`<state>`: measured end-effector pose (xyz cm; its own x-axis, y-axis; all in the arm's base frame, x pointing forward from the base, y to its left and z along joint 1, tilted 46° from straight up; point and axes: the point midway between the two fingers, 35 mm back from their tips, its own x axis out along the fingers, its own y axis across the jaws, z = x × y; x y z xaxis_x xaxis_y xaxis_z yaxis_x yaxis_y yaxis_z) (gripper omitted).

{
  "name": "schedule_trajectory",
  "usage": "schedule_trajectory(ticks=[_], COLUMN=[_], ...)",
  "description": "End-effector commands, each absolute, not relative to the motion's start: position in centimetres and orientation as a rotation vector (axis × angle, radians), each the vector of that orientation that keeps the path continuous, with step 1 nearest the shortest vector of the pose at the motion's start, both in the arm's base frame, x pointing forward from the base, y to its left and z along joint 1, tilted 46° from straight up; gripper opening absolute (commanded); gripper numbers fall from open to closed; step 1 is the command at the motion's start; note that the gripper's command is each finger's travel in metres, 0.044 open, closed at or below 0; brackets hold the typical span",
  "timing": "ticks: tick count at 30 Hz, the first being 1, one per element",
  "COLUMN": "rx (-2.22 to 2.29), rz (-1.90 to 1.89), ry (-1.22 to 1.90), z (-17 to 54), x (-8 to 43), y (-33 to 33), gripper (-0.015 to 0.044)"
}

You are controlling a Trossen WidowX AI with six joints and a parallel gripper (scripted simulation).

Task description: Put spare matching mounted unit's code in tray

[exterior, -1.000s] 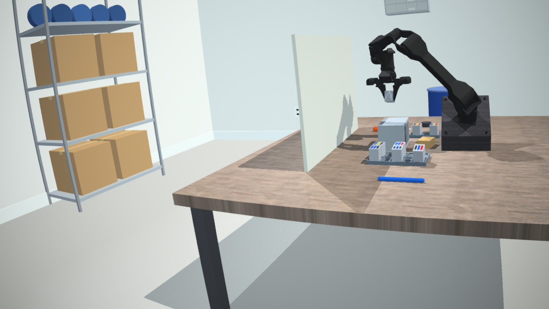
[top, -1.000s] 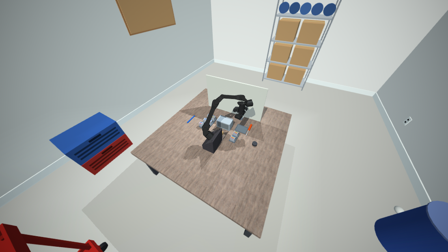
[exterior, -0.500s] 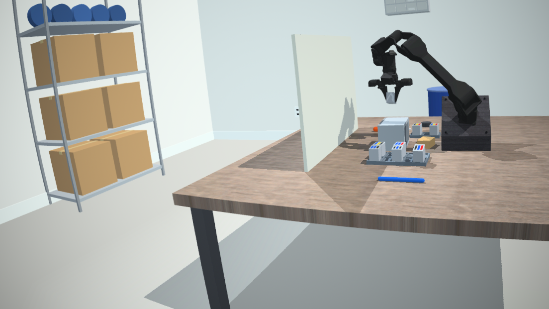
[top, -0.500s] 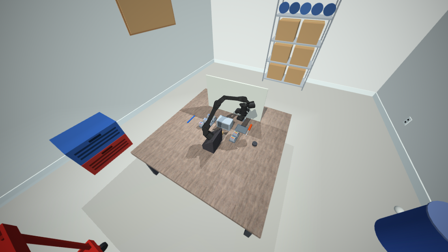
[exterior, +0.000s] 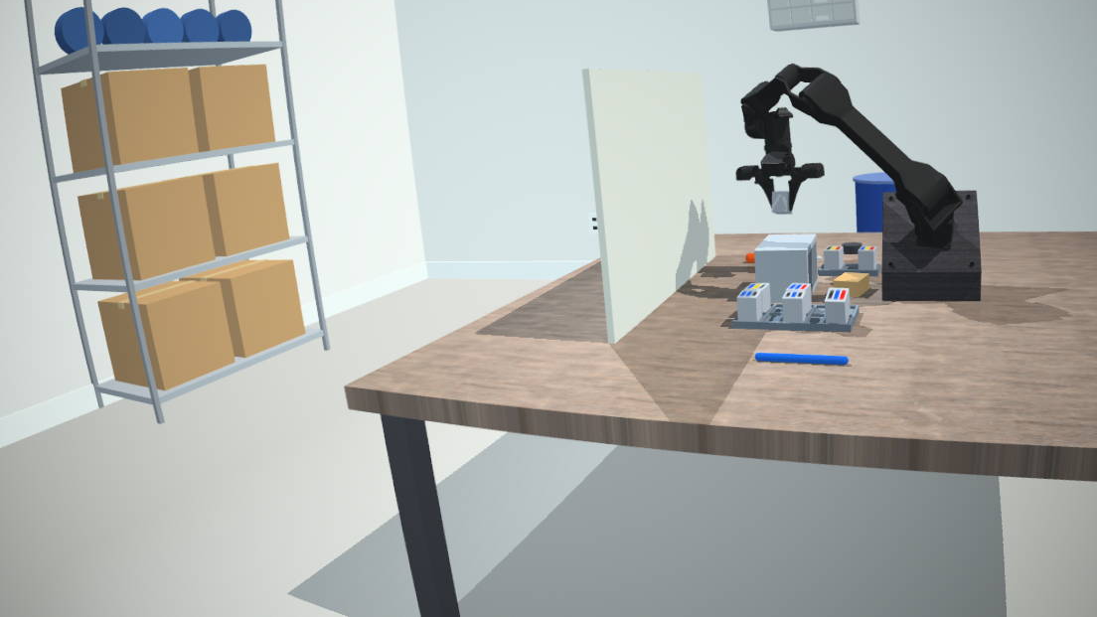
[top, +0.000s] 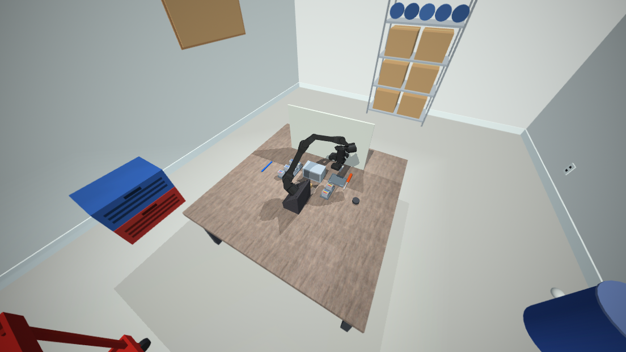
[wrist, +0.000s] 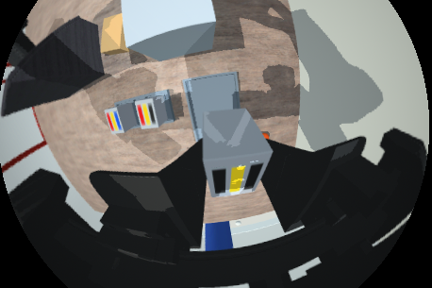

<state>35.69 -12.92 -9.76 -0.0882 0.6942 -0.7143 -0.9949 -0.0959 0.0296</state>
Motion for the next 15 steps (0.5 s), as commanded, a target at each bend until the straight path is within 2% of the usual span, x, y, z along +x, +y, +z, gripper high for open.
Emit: schedule_trajectory(ticks=[1,15], rx=[-0.637,-0.637], rz=[1.577,1.577], ry=[0.623,0.623], z=[-10.1,-11.2], x=[35.7,35.8], y=[-12.6,-11.6], gripper=[0.0000,0.0000])
